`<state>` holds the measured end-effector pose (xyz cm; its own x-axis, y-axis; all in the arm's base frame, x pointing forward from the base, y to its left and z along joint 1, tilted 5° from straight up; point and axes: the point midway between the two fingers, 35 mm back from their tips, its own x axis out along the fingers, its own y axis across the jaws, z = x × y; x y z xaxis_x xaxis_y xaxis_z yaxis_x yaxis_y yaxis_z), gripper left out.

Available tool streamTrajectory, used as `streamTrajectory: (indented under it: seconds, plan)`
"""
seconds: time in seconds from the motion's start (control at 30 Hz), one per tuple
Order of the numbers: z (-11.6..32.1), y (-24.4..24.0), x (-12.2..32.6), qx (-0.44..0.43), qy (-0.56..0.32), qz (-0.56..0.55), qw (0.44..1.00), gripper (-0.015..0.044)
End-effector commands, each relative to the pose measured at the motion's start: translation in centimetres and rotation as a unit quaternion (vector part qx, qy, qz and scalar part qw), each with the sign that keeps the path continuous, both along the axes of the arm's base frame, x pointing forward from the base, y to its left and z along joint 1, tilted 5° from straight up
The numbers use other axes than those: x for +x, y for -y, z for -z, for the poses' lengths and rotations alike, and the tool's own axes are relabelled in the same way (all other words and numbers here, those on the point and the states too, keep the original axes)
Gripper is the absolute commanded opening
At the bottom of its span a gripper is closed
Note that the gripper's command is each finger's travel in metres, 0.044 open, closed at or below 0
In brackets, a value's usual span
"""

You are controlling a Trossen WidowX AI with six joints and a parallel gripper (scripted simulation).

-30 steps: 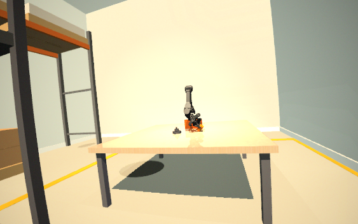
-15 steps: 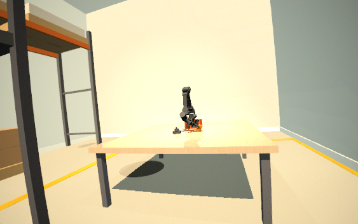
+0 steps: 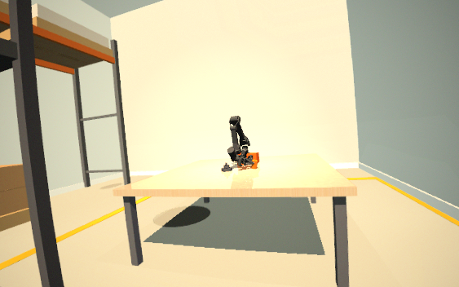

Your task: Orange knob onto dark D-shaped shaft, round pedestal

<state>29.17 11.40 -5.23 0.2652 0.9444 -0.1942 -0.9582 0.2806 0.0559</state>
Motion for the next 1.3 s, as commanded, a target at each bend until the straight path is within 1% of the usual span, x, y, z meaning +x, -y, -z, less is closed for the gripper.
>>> streamTrajectory:
  seconds: [0.0, 0.1, 0.2, 1.0, 1.2, 1.23, 1.27]
  plan:
    - [0.09, 0.19, -0.11, 0.009, 0.002, 0.002, 1.0, 0.0179]
    - [-0.02, 0.19, -0.06, -0.007, -0.003, 0.001, 1.0, 0.0179]
    - [0.01, 0.11, -0.12, 0.003, -0.001, 0.0, 1.0, 0.0258]
    - [0.01, 0.11, -0.12, 0.003, -0.001, 0.0, 1.0, 0.026]
    - [0.01, 0.11, -0.12, 0.003, -0.001, 0.0, 1.0, 0.0418]
    - [0.01, 0.11, -0.12, 0.003, -0.001, 0.0, 1.0, 0.044]
    - [0.01, 0.11, -0.12, 0.003, -0.001, 0.0, 1.0, 0.044]
